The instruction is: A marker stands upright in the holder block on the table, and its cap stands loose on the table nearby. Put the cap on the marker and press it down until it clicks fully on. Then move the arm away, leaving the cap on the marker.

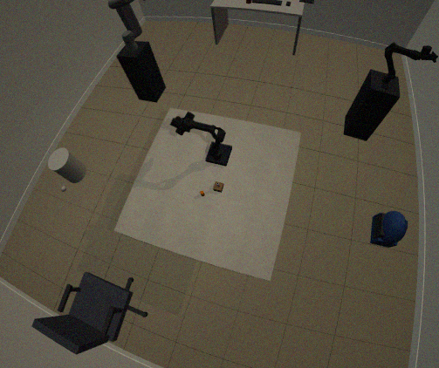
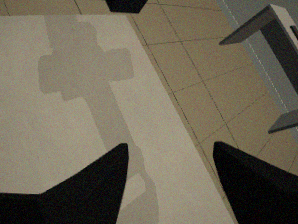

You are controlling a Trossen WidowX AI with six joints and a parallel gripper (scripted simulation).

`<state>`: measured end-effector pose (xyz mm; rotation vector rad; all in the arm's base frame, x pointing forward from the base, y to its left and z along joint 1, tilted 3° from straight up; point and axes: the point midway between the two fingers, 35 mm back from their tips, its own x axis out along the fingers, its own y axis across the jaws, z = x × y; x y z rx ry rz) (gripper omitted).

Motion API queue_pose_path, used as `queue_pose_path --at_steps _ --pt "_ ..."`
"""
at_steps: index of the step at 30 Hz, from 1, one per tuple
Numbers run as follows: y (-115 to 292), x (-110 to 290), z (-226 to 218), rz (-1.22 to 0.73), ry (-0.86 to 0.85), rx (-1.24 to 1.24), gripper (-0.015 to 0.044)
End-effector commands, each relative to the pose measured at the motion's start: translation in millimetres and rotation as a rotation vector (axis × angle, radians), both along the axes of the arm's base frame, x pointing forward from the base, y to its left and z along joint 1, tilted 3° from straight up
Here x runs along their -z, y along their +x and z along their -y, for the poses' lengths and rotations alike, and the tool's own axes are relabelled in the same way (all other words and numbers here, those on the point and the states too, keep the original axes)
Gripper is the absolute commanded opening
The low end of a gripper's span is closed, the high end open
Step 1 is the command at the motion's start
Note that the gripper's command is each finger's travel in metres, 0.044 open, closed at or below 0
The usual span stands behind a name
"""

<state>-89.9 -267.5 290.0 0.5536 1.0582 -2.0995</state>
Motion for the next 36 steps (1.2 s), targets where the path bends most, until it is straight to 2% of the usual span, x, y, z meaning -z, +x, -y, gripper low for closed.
queue_pose_path --at_steps 1,8,16,24,28,33,36 --pt "51.3 15.1 19.7 0.06 0.053 -0.192 0.0243" --pt "160.8 43.3 27.8 0.149 0.172 -0.541 0.0243" --pt "273.2 71.3 -12.6 0.202 0.324 -0.891 0.0243" --pt "360.5 98.1 -84.1 0.229 0.514 -1.207 0.0243" --pt "399.0 115.0 -139.7 0.238 0.646 -1.378 0.0243" --pt "430.1 135.8 -221.2 0.228 0.829 -1.578 0.0243" --pt "433.1 145.2 -258.7 0.215 0.917 -1.662 0.0243"
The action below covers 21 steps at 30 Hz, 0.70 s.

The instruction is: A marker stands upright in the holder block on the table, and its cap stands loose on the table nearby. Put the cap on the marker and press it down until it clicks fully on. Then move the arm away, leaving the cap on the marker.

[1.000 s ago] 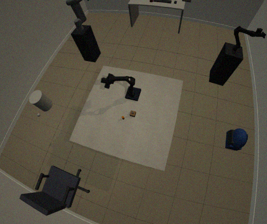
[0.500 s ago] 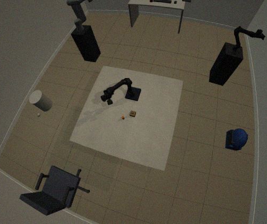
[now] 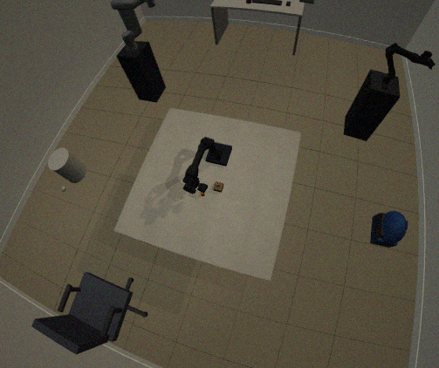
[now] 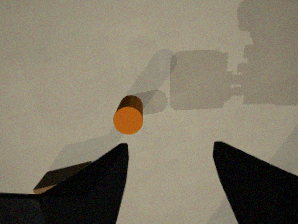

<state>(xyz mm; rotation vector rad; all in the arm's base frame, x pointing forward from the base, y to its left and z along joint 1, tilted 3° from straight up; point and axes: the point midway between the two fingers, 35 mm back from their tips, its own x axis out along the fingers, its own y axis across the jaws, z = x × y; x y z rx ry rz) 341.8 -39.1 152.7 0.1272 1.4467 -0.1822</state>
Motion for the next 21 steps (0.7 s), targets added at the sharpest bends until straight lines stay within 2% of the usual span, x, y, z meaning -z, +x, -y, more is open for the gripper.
queue_pose_path --at_steps 1,4,8,21 --pt "1.3 8.6 -32.8 -0.03 0.051 -0.091 0.0243" --pt "1.5 10.6 -32.8 -0.03 0.051 -0.091 0.0243" --pt "3.8 41.6 -32.3 -0.03 0.051 -0.091 0.0243" --pt "5.6 62.5 -31.0 -0.03 0.051 -0.091 0.0243"
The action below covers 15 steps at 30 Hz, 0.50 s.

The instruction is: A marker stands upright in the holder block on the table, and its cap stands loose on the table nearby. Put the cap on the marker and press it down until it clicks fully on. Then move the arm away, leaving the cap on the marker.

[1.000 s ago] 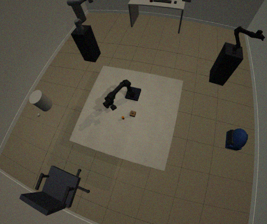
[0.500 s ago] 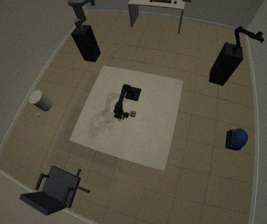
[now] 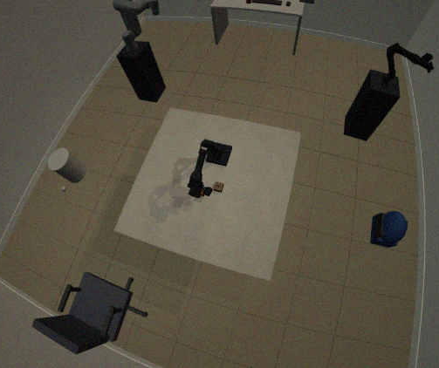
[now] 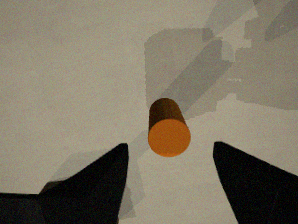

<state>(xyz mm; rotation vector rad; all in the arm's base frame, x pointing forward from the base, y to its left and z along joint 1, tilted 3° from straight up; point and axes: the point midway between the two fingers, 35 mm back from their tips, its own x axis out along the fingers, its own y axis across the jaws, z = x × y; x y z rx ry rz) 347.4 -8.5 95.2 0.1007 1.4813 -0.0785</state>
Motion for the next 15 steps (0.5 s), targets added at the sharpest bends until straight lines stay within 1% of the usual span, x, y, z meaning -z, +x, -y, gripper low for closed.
queue_pose_path --at_steps 1,15 --pt "0.3 6.6 -0.4 -0.003 0.003 -0.004 0.0243" --pt "2.6 29.0 -0.4 -0.003 0.003 -0.004 0.0243"
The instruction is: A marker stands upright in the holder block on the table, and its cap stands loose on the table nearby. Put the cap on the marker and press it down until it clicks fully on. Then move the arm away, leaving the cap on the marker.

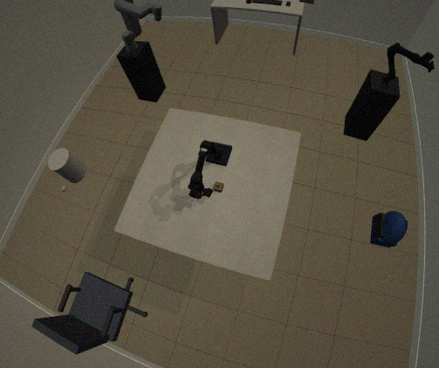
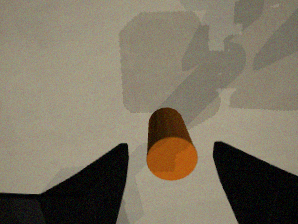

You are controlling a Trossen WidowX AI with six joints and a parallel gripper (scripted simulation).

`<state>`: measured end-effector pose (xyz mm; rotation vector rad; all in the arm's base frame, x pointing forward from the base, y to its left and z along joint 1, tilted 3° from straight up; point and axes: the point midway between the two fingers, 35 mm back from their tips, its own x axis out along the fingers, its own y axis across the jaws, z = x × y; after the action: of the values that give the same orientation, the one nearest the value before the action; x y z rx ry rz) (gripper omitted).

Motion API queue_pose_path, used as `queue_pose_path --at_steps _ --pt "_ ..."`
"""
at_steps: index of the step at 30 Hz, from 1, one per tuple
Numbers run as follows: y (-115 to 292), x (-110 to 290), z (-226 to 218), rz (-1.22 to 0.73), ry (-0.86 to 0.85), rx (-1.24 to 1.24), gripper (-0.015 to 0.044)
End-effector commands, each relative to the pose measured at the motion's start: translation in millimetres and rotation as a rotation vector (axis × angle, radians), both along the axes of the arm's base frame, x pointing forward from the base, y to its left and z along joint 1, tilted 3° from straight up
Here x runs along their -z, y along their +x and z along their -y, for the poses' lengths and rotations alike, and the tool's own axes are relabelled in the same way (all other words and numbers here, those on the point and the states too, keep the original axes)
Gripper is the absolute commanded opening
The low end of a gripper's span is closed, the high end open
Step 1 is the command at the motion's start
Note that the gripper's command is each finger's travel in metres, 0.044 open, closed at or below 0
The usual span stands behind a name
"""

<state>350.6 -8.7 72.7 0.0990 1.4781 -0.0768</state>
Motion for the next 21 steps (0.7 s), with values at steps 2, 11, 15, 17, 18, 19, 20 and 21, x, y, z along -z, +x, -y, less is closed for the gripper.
queue_pose_path --at_steps 2,11,15,17,18,19,20,21 --pt "-0.4 9.7 -0.6 -0.006 0.004 -0.002 0.0243" --pt "0.0 24.0 -0.6 -0.007 0.004 -0.002 0.0243" --pt "0.0 30.0 -0.6 -0.007 0.004 -0.002 0.0243" --pt "-0.1 31.0 -0.6 -0.007 0.004 -0.002 0.0243" --pt "-0.2 31.0 -0.4 -0.007 0.004 -0.002 0.0217" --pt "-0.2 31.0 -0.4 -0.007 0.004 -0.002 0.0191" --pt "-0.2 31.0 -0.4 -0.007 0.004 -0.002 0.0165" --pt "-0.2 31.0 -0.4 -0.007 0.004 -0.002 0.0138"
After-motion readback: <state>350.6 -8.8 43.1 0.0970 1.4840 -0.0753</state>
